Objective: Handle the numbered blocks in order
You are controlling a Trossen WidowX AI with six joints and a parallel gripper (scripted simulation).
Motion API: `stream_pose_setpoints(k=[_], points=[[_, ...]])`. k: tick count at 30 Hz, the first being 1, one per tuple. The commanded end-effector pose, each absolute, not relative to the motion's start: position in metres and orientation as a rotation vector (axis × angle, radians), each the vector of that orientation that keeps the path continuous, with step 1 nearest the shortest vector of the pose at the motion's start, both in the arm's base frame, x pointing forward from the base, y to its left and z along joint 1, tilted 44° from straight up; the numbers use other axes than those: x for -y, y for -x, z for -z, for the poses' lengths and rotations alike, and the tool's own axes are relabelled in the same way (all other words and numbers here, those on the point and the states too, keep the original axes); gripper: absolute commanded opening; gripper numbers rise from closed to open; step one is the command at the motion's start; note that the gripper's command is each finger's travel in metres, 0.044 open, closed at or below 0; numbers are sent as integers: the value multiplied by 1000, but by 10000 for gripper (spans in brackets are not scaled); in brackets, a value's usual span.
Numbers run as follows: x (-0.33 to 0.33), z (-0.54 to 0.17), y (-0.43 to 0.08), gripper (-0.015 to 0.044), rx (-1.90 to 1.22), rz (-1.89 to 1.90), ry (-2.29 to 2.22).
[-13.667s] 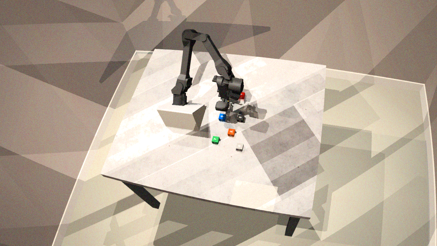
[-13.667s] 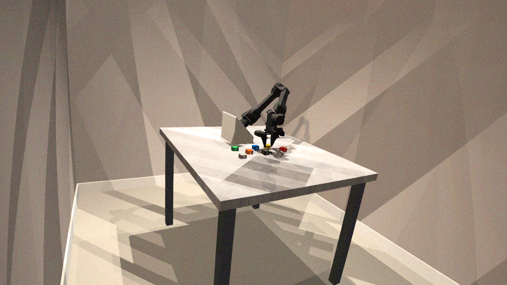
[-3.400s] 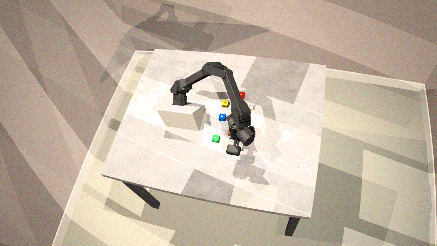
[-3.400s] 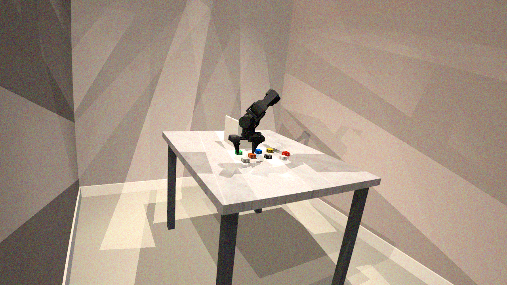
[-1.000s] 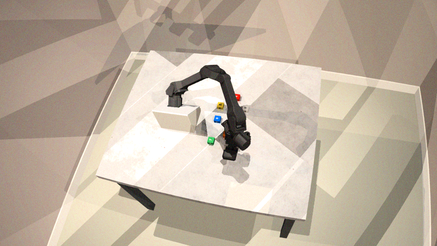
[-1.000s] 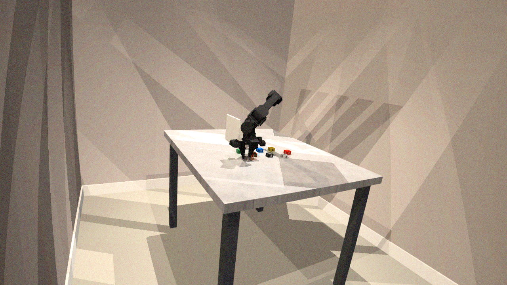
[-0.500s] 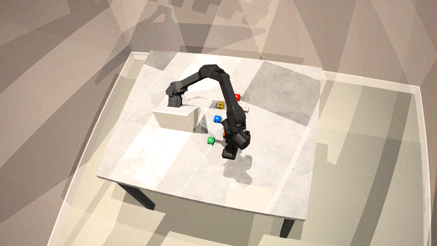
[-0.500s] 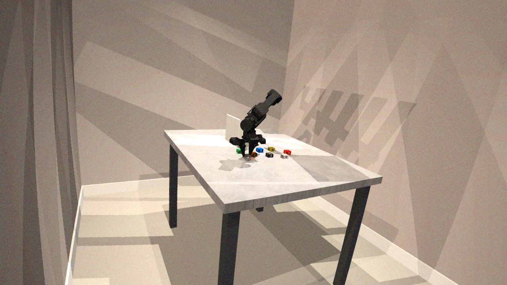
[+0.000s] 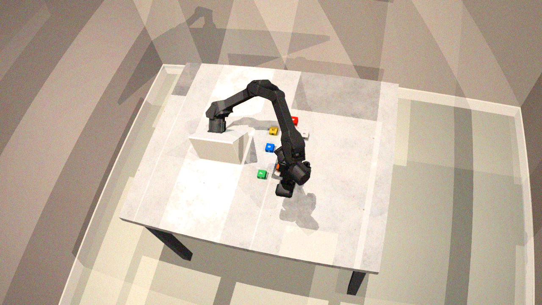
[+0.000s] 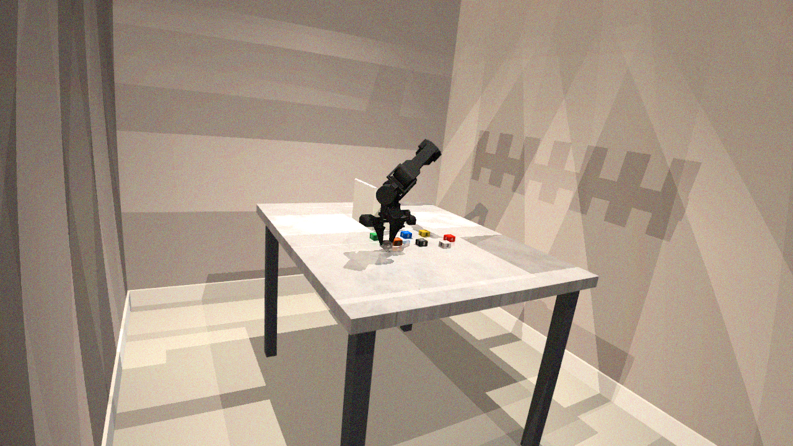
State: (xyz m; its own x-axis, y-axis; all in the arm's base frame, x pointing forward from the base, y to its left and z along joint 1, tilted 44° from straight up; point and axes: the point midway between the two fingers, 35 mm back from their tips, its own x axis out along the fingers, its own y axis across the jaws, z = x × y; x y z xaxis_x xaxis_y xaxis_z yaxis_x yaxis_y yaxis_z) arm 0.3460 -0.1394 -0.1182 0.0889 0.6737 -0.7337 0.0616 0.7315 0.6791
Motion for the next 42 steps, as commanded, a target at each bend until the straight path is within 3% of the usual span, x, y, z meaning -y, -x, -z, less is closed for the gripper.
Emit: stream_pose_setpoints(k=[1,16,27,37,42], points=[[135,123,-346,120,-1433,-508,-645],[129,129,-347,120,-1433,-508,-645],[129,129,-347,400,-1433,-508,-645],[154,102,-344,400,-1434,-507,-644],[188,69,-342,269,-1435,-504,-642]])
